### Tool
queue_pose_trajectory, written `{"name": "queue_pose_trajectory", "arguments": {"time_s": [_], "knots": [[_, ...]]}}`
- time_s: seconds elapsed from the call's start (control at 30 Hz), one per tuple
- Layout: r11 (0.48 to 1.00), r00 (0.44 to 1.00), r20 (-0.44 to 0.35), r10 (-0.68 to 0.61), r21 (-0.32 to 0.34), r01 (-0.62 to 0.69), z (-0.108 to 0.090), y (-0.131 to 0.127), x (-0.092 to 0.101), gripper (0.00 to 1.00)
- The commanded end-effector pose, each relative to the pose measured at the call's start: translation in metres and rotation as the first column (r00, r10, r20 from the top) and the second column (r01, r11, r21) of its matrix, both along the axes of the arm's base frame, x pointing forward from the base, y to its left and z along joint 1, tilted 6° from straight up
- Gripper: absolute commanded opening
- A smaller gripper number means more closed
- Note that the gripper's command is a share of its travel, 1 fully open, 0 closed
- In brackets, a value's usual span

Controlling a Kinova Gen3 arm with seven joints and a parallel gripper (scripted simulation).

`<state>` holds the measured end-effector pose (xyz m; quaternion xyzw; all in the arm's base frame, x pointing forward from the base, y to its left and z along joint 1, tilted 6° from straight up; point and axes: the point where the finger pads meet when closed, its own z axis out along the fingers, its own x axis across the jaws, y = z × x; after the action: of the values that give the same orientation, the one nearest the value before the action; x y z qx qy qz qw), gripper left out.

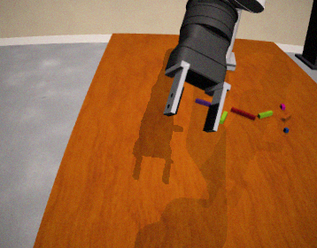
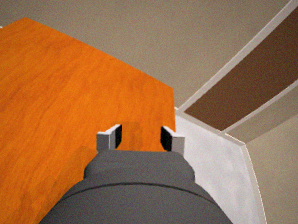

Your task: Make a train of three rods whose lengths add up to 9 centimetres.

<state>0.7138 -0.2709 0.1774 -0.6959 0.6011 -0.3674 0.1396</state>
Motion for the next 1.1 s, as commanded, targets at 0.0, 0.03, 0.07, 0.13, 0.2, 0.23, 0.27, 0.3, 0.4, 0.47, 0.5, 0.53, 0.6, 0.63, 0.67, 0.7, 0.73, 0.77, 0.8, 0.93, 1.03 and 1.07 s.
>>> {"name": "queue_pose_trajectory", "arguments": {"time_s": [0.0, 0.03, 0.07, 0.13, 0.2, 0.23, 0.27, 0.3, 0.4, 0.47, 0.5, 0.53, 0.6, 0.63, 0.67, 0.7, 0.73, 0.77, 0.8, 0.93, 1.03, 1.07], "knots": [[1.0, 1.0, 0.0, 0.006, -0.002, -0.006, 0.003, 0.004, 0.002, 1.0], [1.0, 1.0, 0.0, 0.006, -0.002, -0.006, 0.003, 0.004, 0.002, 1.0], [1.0, 1.0, 0.0, 0.006, -0.002, -0.006, 0.003, 0.004, 0.002, 1.0], [1.0, 1.0, 0.0, 0.006, -0.002, -0.006, 0.003, 0.004, 0.002, 1.0], [1.0, 1.0, 0.0, 0.006, -0.002, -0.006, 0.003, 0.004, 0.002, 1.0], [1.0, 1.0, 0.0, 0.006, -0.002, -0.006, 0.003, 0.004, 0.002, 1.0], [0.999, 1.0, -0.01, -0.02, 0.031, 0.021, -0.003, 0.009, -0.007, 1.0], [0.999, 1.0, -0.01, -0.02, 0.031, 0.021, -0.003, 0.009, -0.007, 1.0], [0.999, 1.0, -0.01, -0.02, 0.031, 0.021, -0.003, 0.009, -0.007, 1.0], [0.999, 1.0, -0.01, -0.02, 0.031, 0.021, -0.003, 0.009, -0.007, 1.0], [0.999, 1.0, -0.01, -0.02, 0.031, 0.021, -0.003, 0.009, -0.007, 1.0], [0.999, 1.0, -0.01, -0.02, 0.031, 0.021, -0.003, 0.009, -0.007, 1.0], [0.999, 1.0, -0.01, -0.02, 0.031, 0.021, -0.003, 0.009, -0.007, 1.0], [0.999, 1.0, -0.01, -0.02, 0.031, 0.021, -0.003, 0.009, -0.007, 1.0], [0.999, 1.0, -0.01, -0.02, 0.031, 0.021, -0.003, 0.009, -0.007, 1.0], [0.997, 0.999, -0.022, -0.046, 0.062, 0.048, -0.009, 0.014, -0.015, 1.0], [0.997, 0.999, -0.022, -0.046, 0.062, 0.048, -0.009, 0.014, -0.015, 1.0], [0.997, 0.999, -0.022, -0.046, 0.062, 0.048, -0.009, 0.014, -0.015, 1.0], [0.997, 0.999, -0.022, -0.046, 0.062, 0.048, -0.009, 0.014, -0.015, 1.0], [0.997, 0.999, -0.022, -0.046, 0.062, 0.048, -0.009, 0.014, -0.015, 1.0], [0.997, 0.999, -0.022, -0.046, 0.062, 0.048, -0.009, 0.014, -0.015, 1.0], [0.997, 0.999, -0.022, -0.046, 0.062, 0.048, -0.009, 0.014, -0.015, 1.0]]}}
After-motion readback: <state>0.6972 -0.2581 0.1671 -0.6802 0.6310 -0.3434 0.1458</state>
